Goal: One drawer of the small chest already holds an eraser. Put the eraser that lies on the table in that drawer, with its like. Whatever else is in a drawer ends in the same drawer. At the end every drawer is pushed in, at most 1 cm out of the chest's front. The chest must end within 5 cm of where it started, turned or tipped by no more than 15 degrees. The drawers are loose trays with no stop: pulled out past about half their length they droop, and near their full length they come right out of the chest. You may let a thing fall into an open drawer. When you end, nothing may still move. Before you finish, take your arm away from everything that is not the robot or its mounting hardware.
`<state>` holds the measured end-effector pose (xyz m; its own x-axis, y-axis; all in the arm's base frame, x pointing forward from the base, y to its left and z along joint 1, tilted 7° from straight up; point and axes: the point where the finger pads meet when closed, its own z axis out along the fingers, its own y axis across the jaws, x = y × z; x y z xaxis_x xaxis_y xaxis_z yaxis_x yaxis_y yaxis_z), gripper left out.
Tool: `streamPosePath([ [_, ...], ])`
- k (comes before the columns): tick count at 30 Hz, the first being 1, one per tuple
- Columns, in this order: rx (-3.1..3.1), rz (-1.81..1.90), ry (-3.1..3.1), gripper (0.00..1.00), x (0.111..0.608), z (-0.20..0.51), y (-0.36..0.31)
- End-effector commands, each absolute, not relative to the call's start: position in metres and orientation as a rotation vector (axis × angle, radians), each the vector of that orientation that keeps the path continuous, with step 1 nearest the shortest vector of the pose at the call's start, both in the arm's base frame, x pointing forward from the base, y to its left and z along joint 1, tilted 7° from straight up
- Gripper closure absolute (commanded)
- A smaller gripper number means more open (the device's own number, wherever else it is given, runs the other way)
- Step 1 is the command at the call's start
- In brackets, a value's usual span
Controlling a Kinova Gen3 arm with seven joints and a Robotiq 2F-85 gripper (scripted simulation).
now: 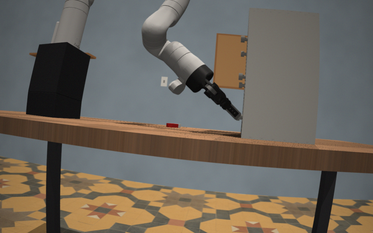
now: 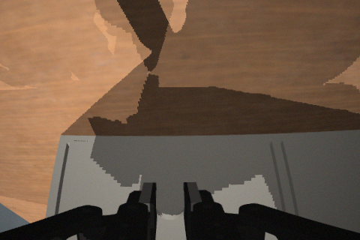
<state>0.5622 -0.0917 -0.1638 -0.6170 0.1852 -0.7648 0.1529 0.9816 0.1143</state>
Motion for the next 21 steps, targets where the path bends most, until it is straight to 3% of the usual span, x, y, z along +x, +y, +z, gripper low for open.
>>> streamPosePath([
  [1, 0.235, 0.047, 2.244, 0.87, 0.562, -0.163, -0.092],
  [21, 0.235, 0.047, 2.244, 0.87, 0.549, -0.163, -0.09],
])
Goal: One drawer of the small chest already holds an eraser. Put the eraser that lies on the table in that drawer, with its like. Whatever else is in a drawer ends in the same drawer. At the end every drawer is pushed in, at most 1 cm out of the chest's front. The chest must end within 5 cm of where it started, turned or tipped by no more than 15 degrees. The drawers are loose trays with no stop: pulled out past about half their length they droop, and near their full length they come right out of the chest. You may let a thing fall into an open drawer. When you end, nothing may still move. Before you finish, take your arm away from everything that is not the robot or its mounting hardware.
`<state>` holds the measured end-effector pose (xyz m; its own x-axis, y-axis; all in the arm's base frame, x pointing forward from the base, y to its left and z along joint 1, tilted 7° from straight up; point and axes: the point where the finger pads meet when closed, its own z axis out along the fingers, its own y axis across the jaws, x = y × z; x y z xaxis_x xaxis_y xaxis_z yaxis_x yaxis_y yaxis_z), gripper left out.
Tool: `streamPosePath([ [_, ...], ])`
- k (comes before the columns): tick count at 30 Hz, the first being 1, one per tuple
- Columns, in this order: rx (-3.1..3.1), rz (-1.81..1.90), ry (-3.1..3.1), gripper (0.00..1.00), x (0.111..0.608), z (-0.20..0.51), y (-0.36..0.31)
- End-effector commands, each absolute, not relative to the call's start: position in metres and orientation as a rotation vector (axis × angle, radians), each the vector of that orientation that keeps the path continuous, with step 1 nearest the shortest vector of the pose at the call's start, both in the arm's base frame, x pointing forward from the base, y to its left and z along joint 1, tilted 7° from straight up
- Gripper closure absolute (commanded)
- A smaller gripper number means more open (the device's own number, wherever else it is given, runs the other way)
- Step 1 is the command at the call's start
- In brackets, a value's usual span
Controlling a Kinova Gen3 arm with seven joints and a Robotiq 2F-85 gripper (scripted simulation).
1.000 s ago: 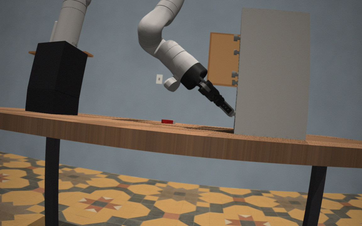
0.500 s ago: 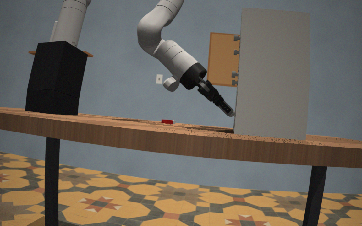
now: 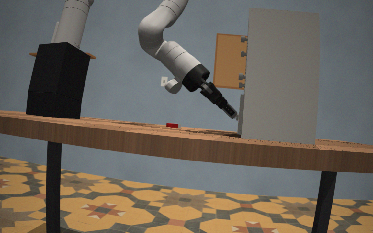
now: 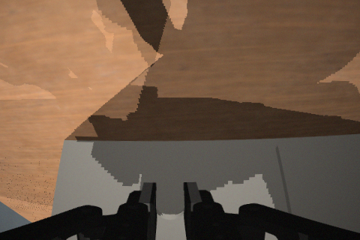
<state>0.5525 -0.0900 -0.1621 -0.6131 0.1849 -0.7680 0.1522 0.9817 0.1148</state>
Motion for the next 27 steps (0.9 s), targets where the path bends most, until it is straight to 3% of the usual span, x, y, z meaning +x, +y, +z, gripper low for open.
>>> streamPosePath([
  [1, 0.235, 0.047, 2.244, 0.87, 0.548, -0.163, -0.09],
  [27, 0.235, 0.047, 2.244, 0.87, 0.515, -0.163, -0.084],
])
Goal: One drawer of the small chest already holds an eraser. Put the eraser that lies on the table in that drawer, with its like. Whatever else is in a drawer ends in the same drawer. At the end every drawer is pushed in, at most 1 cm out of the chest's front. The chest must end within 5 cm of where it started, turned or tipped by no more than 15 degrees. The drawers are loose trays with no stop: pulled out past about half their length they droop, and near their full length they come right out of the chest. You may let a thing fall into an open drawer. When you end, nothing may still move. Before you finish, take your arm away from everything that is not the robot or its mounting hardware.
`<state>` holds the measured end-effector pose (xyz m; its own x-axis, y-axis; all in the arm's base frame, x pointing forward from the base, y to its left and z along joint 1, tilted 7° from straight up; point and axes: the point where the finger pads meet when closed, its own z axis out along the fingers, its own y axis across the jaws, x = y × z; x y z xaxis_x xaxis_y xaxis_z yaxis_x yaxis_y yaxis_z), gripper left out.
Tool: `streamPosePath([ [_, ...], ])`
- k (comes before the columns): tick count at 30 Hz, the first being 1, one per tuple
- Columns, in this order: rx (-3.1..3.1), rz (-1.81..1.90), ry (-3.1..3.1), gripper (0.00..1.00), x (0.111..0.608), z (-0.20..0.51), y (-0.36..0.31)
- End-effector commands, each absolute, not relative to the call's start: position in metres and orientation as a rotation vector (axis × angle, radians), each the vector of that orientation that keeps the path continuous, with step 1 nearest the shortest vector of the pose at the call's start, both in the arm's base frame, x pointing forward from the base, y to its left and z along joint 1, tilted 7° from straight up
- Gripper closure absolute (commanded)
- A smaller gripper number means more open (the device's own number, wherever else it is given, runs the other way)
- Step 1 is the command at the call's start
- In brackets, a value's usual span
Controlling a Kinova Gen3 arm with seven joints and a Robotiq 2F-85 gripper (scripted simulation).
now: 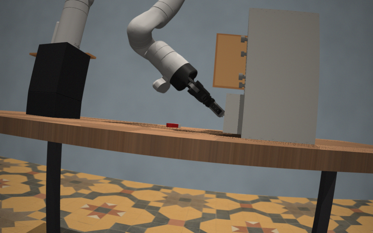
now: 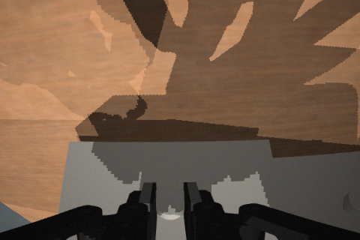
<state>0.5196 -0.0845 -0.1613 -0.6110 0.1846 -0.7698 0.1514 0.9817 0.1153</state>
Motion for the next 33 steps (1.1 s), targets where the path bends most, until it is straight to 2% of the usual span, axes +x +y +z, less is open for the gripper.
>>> streamPosePath([
  [1, 0.235, 0.047, 2.244, 0.87, 0.514, -0.163, -0.084],
  [33, 0.235, 0.047, 2.244, 0.87, 0.497, -0.163, -0.082],
])
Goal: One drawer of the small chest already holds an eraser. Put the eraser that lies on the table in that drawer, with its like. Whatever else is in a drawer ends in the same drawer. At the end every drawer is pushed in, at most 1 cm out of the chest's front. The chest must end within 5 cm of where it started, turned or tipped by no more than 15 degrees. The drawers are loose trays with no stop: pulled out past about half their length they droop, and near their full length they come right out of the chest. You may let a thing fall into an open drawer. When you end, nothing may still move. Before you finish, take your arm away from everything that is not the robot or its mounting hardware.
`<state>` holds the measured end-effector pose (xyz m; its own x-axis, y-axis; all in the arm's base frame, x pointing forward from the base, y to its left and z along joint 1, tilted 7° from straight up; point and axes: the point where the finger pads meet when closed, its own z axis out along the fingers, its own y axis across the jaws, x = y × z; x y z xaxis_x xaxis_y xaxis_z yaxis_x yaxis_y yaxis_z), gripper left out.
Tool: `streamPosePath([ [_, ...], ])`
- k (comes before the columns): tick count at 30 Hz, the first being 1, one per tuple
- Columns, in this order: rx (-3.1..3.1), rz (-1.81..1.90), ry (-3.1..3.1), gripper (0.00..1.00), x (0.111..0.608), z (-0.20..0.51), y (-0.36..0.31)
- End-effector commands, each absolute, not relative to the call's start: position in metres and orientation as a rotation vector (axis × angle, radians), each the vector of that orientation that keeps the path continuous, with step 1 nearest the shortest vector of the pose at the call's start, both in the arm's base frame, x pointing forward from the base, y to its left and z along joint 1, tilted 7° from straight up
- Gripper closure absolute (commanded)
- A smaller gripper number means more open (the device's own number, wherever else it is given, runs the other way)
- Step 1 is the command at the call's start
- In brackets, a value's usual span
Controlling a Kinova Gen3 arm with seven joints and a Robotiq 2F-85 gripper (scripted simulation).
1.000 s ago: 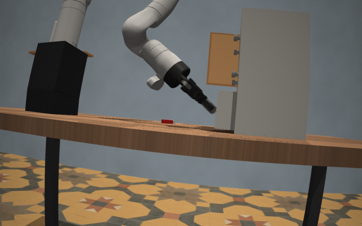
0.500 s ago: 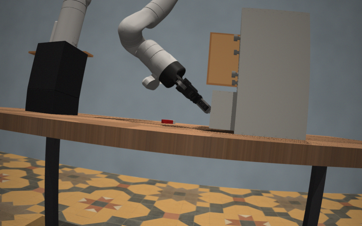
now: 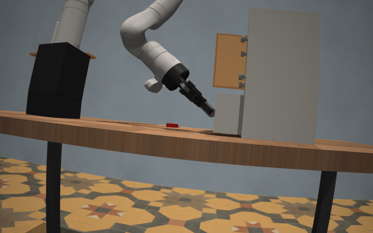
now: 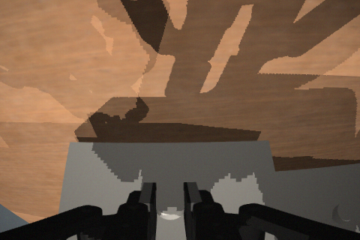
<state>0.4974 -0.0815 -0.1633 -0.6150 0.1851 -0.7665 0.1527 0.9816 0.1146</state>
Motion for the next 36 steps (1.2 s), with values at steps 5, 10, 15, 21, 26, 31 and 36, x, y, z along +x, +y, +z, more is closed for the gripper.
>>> streamPosePath([
  [5, 0.235, 0.047, 2.244, 0.87, 0.497, -0.163, -0.082],
  [10, 0.235, 0.047, 2.244, 0.87, 0.497, -0.163, -0.082],
  [15, 0.235, 0.047, 2.244, 0.83, 0.497, -0.163, -0.082],
  [21, 0.235, 0.047, 2.244, 0.75, 0.497, -0.163, -0.082],
  [26, 0.235, 0.047, 2.244, 0.67, 0.497, -0.163, -0.082],
  [31, 0.235, 0.047, 2.244, 0.67, 0.497, -0.163, -0.082],
  [36, 0.235, 0.047, 2.244, 0.67, 0.486, -0.164, -0.08],
])
